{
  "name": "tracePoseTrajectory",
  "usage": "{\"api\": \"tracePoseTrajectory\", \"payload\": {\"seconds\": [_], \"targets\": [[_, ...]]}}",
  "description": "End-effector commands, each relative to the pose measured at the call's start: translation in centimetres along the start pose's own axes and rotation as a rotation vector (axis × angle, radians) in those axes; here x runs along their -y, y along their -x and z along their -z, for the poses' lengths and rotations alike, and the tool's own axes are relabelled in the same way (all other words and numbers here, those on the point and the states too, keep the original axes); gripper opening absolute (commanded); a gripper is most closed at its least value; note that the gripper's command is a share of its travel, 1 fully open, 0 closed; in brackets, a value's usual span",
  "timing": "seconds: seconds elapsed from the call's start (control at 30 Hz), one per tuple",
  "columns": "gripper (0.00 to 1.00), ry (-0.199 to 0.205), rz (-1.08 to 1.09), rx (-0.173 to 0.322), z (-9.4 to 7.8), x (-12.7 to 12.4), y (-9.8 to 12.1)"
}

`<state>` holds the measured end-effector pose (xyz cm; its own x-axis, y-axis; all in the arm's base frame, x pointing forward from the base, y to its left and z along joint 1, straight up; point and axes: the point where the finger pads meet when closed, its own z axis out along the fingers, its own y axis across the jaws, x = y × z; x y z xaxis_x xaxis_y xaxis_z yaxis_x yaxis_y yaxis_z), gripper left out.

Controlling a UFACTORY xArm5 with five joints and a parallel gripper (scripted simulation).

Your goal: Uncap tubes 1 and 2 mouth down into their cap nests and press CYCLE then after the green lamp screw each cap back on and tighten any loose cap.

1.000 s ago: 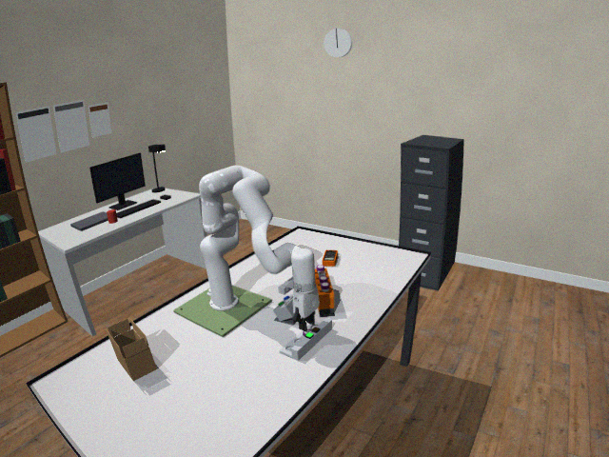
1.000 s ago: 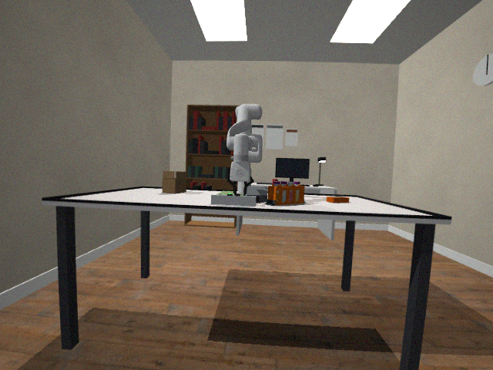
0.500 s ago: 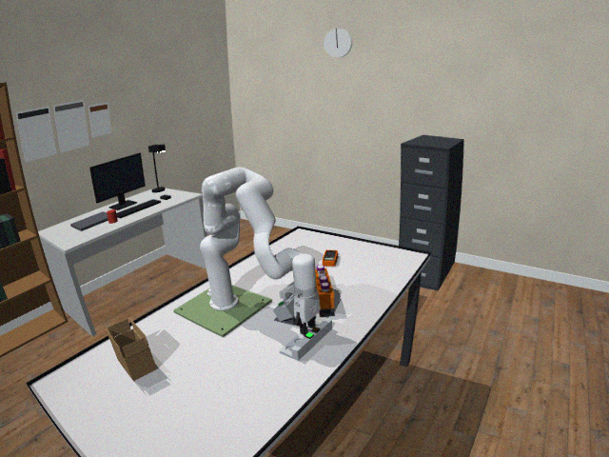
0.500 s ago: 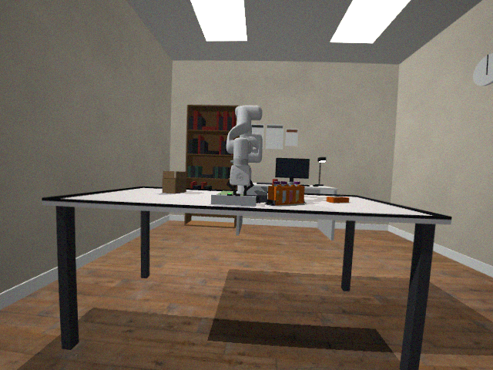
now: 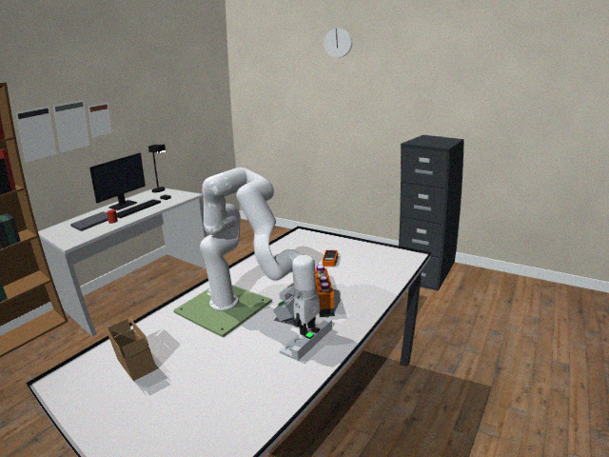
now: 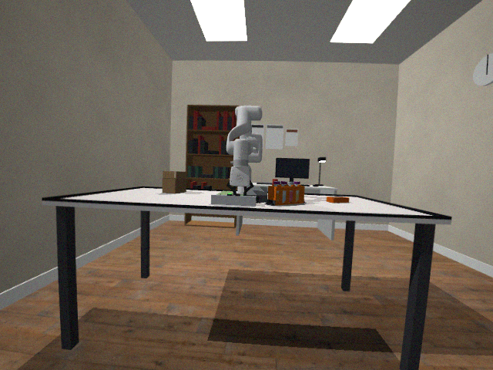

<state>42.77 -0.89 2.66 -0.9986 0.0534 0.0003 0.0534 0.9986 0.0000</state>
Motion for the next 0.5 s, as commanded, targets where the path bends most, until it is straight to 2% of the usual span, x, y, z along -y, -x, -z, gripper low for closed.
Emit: {"api": "tracePoseTrajectory", "payload": {"seconds": [0.0,0.47], "targets": [[0.46,-0.008,0.0,0.004,-0.17,0.0,0.1],[0.46,-0.008,0.0,0.004,-0.42,0.0,0.09]]}}
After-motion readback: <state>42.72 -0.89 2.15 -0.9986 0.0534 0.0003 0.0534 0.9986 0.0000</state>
